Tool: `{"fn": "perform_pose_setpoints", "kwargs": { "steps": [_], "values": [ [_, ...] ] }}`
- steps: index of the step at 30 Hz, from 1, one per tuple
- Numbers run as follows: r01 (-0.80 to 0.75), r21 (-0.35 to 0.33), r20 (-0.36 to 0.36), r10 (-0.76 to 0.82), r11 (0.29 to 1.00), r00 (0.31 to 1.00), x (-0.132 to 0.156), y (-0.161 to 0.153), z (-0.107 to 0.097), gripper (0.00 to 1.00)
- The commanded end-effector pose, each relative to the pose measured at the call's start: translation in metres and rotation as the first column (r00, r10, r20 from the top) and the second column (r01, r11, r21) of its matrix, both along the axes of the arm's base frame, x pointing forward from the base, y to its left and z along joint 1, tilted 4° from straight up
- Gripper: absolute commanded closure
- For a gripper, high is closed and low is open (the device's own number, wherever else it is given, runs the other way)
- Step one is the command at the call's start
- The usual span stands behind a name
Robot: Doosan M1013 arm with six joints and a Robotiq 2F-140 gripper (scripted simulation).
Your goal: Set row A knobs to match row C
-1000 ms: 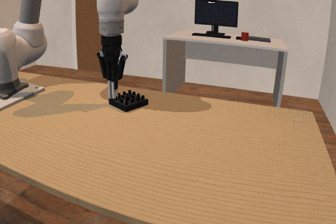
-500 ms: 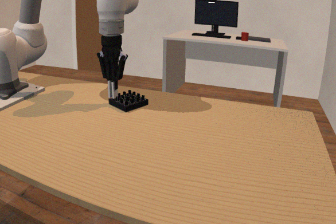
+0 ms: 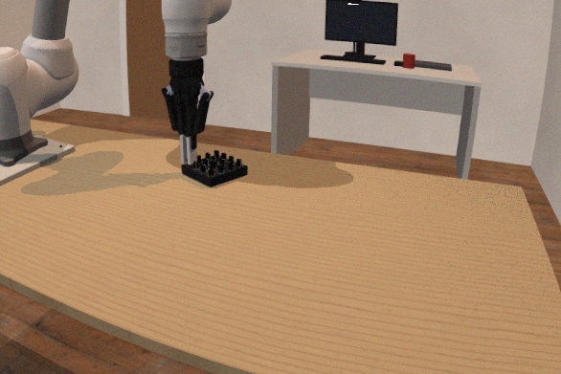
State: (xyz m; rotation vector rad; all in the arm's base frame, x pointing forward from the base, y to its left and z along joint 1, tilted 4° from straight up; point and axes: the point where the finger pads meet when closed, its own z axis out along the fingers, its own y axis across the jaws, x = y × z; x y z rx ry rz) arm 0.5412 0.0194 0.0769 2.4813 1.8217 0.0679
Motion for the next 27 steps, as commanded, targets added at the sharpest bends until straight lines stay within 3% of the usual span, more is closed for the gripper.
{"fn": "perform_pose_setpoints", "kwargs": {
  "steps": [1,11,27],
  "values": [
    [-0.009,0.000,0.000,0.009,1.000,1.000,0.0000,0.0000,0.0001,0.95],
    [-0.084,-0.006,-0.002,0.084,0.996,0.996,0.0000,0.0000,0.0001,0.95],
    [-0.372,-0.025,-0.014,0.372,0.928,0.928,0.0000,0.0000,0.0001,0.95]
  ]
}}
